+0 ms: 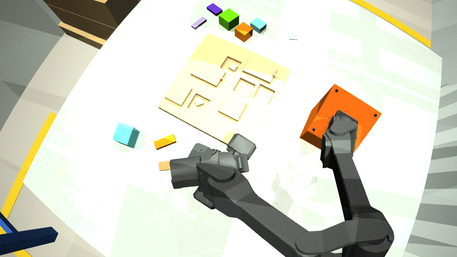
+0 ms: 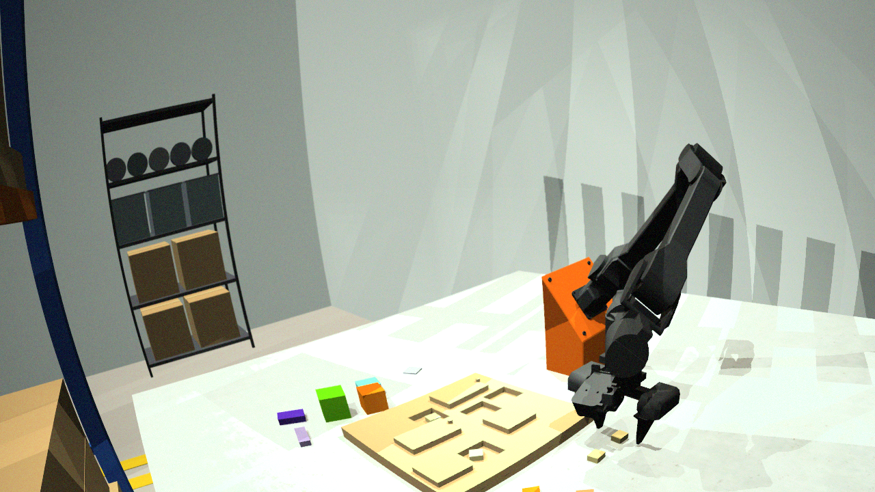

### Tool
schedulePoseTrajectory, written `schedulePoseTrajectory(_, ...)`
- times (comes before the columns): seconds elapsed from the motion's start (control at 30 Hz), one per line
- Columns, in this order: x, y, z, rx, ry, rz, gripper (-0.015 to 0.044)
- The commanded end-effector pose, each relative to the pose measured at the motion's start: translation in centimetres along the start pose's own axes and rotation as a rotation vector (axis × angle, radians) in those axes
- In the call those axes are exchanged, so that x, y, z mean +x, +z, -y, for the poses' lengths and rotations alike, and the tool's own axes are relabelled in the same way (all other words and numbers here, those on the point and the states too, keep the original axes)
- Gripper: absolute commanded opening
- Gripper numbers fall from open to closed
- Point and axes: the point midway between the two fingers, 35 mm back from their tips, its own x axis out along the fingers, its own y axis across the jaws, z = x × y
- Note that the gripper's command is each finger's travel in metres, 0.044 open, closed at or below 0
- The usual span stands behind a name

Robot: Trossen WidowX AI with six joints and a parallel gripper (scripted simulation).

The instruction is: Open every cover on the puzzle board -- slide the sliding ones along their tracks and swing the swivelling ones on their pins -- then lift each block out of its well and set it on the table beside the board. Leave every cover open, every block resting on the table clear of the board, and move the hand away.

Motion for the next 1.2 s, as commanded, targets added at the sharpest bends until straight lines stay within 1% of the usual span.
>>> schedulePoseTrajectory(0.0, -0.9, 0.2, -0.1, -0.005, 0.002, 0.002, 0.0440)
schedulePoseTrajectory(0.63, -6.9, 0.1, 0.0, 0.000, -0.002, 0.005, 0.0440)
schedulePoseTrajectory(0.73, -7.4, 0.0, 0.0, 0.001, 0.000, 0.005, 0.0440)
schedulePoseTrajectory(0.9, -7.4, 1.0, 0.3, -0.049, -0.005, 0.008, 0.0309)
schedulePoseTrajectory(1.17, -7.5, 4.9, 1.7, -0.238, -0.018, 0.012, 0.0099)
